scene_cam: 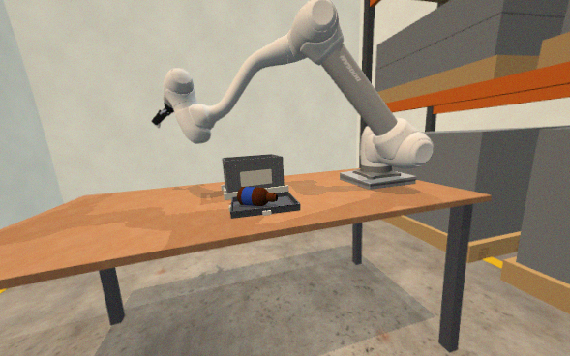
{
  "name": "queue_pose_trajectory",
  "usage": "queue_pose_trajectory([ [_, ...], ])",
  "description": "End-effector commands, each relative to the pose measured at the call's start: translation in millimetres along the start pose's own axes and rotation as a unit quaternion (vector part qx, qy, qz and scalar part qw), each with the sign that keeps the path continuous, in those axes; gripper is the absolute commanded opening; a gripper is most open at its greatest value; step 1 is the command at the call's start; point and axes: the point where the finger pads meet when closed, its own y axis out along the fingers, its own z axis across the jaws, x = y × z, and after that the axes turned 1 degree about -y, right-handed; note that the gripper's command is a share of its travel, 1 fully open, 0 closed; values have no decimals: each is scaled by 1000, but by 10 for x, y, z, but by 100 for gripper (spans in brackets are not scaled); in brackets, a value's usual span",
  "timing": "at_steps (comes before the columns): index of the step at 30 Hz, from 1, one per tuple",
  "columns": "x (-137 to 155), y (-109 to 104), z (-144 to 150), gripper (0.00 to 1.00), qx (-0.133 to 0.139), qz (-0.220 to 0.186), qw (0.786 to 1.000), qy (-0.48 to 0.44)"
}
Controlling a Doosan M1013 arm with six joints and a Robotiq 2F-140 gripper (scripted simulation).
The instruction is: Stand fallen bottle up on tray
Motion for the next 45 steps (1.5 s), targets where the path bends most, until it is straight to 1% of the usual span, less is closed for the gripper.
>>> queue_pose_trajectory([
  [1,-194,-107,-161,100,3,34,996,80],
  [3,-249,-140,-201,100,3,44,994,102],
  [4,-339,-197,-262,100,2,60,989,137],
  [6,-415,-247,-312,100,0,73,984,165],
  [9,-579,-362,-412,100,-4,102,969,225],
  [12,-589,-369,-418,100,-5,104,968,229],
  [13,-752,-495,-508,100,-12,132,949,286],
  [14,-769,-509,-517,100,-13,135,947,292],
  [18,-954,-666,-610,100,-24,167,920,355],
  [21,-1119,-819,-686,100,-36,195,891,408],
  [22,-1142,-841,-695,100,-38,198,887,415],
  [23,-1221,-920,-729,100,-45,211,872,439],
  [25,-1317,-1020,-768,100,-54,227,852,468],
  [28,-1329,-1033,-773,100,-56,229,850,472],
  [29,-1494,-1219,-836,100,-74,255,812,520],
  [30,-1514,-1243,-844,100,-76,259,807,526],
  [31,-1551,-1288,-857,100,-80,264,798,536],
  [37,-1839,-1667,-955,100,-120,309,718,612],
  [38,-1869,-1709,-964,100,-125,313,709,619],
  [39,-1929,-1798,-983,100,-135,322,690,634],
  [41,-2017,-1935,-1010,100,-150,335,661,654],
  [42,-2034,-1962,-1015,100,-153,338,655,658],
  [43,-2103,-2076,-1036,100,-166,348,631,673],
  [45,-2103,-2076,-1036,100,-166,348,631,673],
])
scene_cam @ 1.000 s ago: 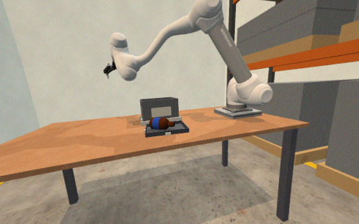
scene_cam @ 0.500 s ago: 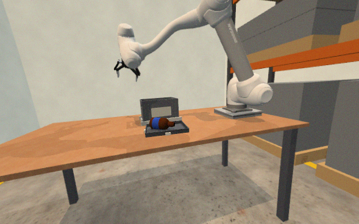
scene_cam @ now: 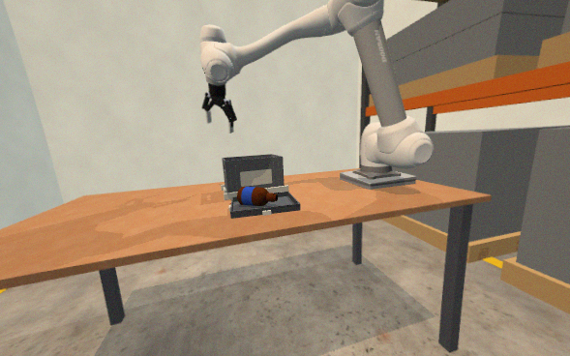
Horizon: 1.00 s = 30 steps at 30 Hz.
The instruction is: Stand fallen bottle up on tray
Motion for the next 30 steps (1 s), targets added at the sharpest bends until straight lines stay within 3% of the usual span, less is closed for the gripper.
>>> queue_pose_trajectory([
  [1,8,-91,-282,100,-28,19,997,64],
  [9,-19,-330,-857,100,-95,47,976,189],
  [15,-61,-610,-1395,100,-165,62,938,299],
  [18,-61,-613,-1401,100,-166,62,937,300],
  [19,-85,-768,-1658,100,-201,64,913,350],
  [23,-109,-928,-1901,100,-235,64,885,396],
  [25,-261,-995,-2089,100,-248,60,868,426],
  [26,-469,-1012,-2252,100,-250,57,856,448],
  [30,-805,-1046,-2548,100,-254,50,835,485],
])
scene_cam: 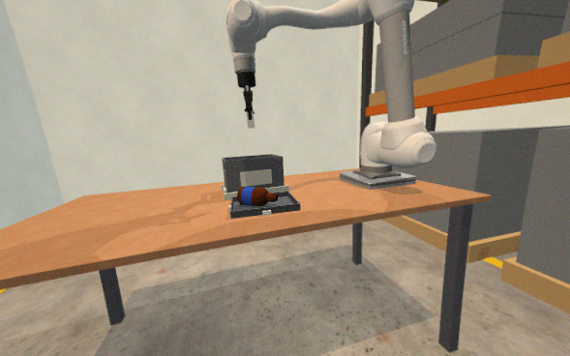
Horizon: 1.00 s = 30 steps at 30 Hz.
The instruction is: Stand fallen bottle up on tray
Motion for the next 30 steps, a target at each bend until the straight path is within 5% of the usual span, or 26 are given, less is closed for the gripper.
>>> queue_pose_trajectory([
  [1,31,211,-471,100,-4,8,998,54],
  [5,61,307,-674,100,-6,9,997,76],
  [8,174,552,-1188,100,-12,11,991,132],
  [16,398,868,-1840,100,-20,11,979,205],
  [27,493,973,-2052,100,-23,11,973,229],
  [28,493,973,-2052,10,-23,11,973,229],
  [30,493,973,-2052,10,-23,11,973,229],
])
